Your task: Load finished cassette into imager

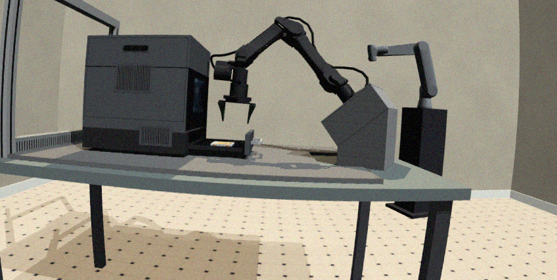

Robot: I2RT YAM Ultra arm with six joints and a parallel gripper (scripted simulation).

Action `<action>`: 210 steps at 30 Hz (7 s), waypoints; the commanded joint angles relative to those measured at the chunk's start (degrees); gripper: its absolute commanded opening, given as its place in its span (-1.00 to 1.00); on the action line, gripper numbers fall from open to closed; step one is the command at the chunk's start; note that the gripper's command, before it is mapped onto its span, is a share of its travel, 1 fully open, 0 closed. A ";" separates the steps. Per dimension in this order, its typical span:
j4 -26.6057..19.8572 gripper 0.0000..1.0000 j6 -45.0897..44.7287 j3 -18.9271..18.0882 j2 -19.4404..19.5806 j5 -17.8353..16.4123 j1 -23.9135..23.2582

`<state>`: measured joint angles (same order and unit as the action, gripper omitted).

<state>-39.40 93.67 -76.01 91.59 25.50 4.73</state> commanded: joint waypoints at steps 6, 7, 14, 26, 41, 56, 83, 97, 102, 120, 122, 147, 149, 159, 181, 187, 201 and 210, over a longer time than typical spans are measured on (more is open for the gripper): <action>-0.51 1.00 0.94 2.72 -4.13 1.29 2.08; -0.60 1.00 1.01 3.00 -4.39 1.34 2.16; -0.76 1.00 1.36 4.38 -5.71 1.57 2.55; -1.19 1.00 2.27 7.55 -8.86 2.16 3.55; -1.95 1.00 3.40 10.65 -12.27 2.86 4.76; -3.02 1.00 4.68 13.68 -15.64 3.65 6.13; -3.60 1.00 5.24 12.80 -17.05 4.00 6.79; -3.60 1.00 5.24 12.80 -17.05 4.00 6.79; -3.60 1.00 5.24 12.80 -17.05 4.00 6.79; -7.27 -0.30 -16.23 27.14 -28.88 5.82 11.73; -8.13 -0.30 -18.94 28.69 -30.56 6.18 12.68; -14.56 -0.30 -55.43 29.86 -33.18 8.14 17.95; -14.69 -0.30 -57.21 29.75 -33.61 8.20 18.04; -15.32 -0.30 -70.89 29.20 -34.38 8.22 17.81; -14.65 -0.30 -71.59 29.25 -34.69 7.61 17.28; -14.65 -0.30 -71.59 29.25 -34.69 7.61 17.28; -9.89 -0.30 -79.17 32.30 -30.61 7.91 14.74; 2.77 -0.30 -101.63 33.46 -23.32 8.57 9.43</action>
<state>-43.20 2.24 -43.03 66.67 33.32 15.33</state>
